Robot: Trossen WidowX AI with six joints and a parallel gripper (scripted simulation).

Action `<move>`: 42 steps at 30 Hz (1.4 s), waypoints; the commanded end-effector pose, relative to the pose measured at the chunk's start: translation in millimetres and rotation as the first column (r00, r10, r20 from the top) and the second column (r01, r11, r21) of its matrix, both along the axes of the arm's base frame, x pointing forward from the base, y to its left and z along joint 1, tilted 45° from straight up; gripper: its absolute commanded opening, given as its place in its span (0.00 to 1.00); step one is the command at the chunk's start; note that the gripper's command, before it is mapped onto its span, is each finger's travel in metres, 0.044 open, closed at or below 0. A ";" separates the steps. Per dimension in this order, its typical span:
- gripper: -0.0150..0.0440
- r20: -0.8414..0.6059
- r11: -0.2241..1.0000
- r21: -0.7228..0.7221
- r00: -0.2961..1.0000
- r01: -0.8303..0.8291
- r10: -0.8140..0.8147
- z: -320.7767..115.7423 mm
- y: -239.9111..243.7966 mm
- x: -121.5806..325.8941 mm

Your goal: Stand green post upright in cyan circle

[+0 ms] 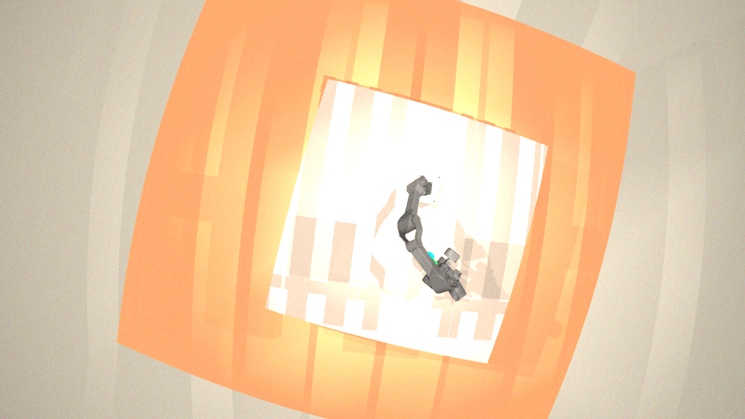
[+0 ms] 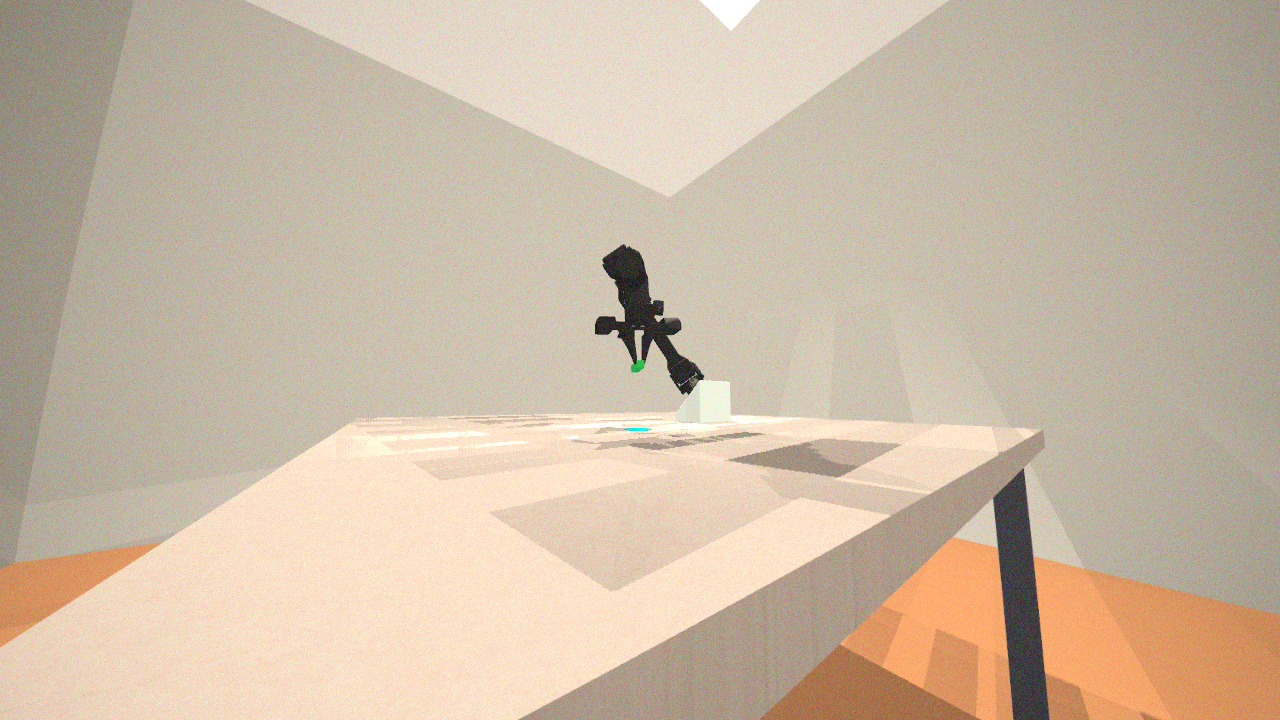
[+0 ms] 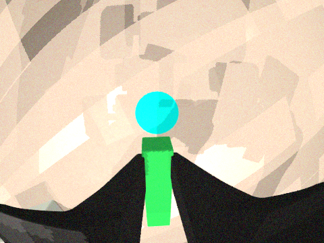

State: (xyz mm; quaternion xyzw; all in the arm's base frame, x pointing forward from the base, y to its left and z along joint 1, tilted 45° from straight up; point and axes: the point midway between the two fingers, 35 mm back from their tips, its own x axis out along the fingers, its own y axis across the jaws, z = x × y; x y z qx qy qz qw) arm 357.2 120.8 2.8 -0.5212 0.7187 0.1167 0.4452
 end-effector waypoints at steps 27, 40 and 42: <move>0.29 -0.001 0.976 0.214 0.999 0.045 -0.046 -18.1 -8.3 -3.2; 0.29 0.010 0.951 0.306 0.998 0.049 -0.054 -23.4 -10.2 -3.1; 0.29 0.012 0.946 0.320 0.998 0.048 -0.055 -24.2 -10.4 -3.1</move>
